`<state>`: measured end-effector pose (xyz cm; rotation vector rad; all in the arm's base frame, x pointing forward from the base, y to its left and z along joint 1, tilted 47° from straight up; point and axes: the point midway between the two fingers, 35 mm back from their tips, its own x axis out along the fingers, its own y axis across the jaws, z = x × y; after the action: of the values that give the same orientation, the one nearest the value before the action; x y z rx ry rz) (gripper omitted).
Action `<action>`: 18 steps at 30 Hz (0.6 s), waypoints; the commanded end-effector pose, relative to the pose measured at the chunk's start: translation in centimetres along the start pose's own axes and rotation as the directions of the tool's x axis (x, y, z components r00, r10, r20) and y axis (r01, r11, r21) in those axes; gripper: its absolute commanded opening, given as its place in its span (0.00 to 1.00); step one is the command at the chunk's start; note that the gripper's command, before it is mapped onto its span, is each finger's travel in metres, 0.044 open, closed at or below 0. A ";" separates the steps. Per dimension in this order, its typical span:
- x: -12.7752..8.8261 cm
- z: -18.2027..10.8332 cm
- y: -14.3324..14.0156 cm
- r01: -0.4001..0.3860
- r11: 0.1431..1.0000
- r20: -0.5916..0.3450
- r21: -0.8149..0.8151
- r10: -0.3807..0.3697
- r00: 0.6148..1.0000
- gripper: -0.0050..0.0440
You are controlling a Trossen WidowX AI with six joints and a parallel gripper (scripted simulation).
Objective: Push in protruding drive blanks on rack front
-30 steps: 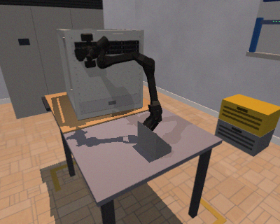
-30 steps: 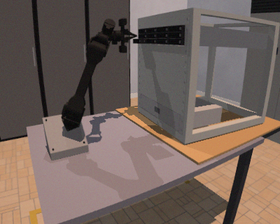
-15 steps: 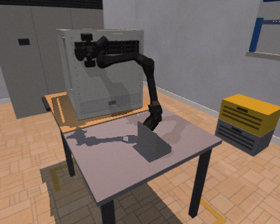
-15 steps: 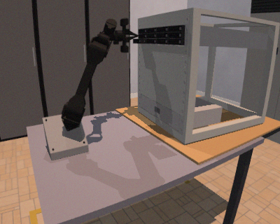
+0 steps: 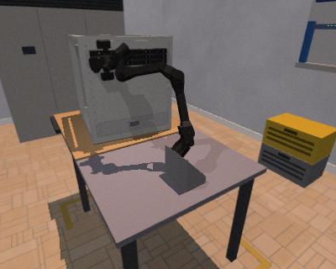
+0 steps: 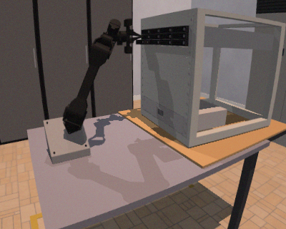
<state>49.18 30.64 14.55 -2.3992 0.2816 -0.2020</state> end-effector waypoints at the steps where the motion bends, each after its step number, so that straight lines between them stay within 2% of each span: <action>1: 0.6 -0.5 -0.7 0.007 1.000 -0.009 0.021 -0.006 1.000 0.00; 18: 0.9 -0.5 -0.7 0.007 1.000 -0.009 0.021 -0.006 1.000 0.00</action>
<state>49.79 30.40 14.60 -2.3988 0.2846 -0.2028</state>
